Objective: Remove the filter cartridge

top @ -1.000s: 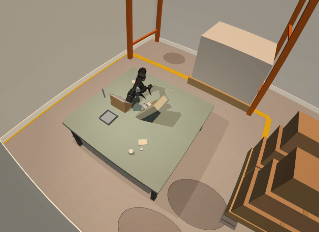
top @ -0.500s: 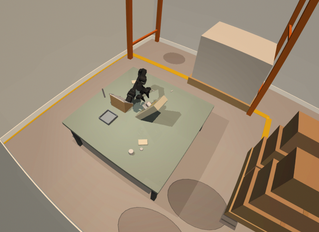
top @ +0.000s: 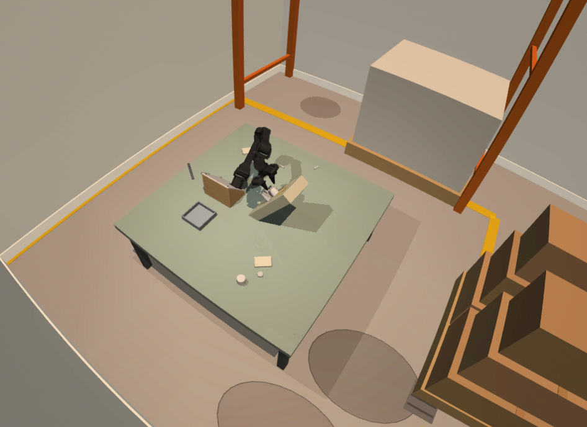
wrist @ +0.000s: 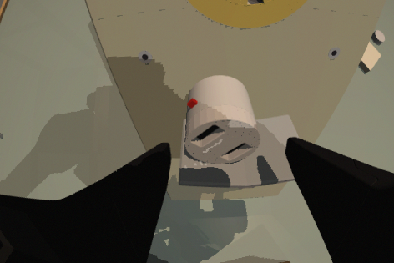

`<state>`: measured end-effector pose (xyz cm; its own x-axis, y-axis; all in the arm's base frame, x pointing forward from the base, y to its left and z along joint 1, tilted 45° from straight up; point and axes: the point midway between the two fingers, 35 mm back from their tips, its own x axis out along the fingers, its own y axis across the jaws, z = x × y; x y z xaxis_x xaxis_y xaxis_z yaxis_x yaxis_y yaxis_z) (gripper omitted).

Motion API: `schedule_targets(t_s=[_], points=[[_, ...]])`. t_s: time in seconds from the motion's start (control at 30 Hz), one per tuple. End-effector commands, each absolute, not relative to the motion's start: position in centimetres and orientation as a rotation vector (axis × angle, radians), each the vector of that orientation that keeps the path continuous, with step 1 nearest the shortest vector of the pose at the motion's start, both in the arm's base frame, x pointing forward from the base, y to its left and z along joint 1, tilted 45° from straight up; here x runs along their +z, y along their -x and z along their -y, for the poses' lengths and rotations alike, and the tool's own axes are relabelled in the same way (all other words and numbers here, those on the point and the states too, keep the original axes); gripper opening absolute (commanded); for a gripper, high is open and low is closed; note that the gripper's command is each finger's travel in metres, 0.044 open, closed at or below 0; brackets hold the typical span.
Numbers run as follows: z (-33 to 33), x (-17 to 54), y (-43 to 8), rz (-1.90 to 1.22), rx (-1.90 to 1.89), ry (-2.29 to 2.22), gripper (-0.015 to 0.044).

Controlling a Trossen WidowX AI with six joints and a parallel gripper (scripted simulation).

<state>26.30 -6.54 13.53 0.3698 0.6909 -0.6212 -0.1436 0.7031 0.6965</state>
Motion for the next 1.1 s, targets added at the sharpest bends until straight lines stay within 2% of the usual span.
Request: schedule_targets(t_s=[0.0, 0.53, 0.6, 0.93, 1.07], points=[[6.0, 13.1, -26.5, -1.066, 0.580, -0.605, 0.0305], [4.3, 11.8, -27.3, -1.063, 0.583, -0.607, 0.0305], [4.6, 12.0, -27.2, -1.064, 0.582, -0.600, 0.0252], [4.6, 12.0, -27.2, -1.064, 0.582, -0.600, 0.0186], [4.6, 12.0, -27.3, -1.064, 0.582, -0.600, 0.0081]])
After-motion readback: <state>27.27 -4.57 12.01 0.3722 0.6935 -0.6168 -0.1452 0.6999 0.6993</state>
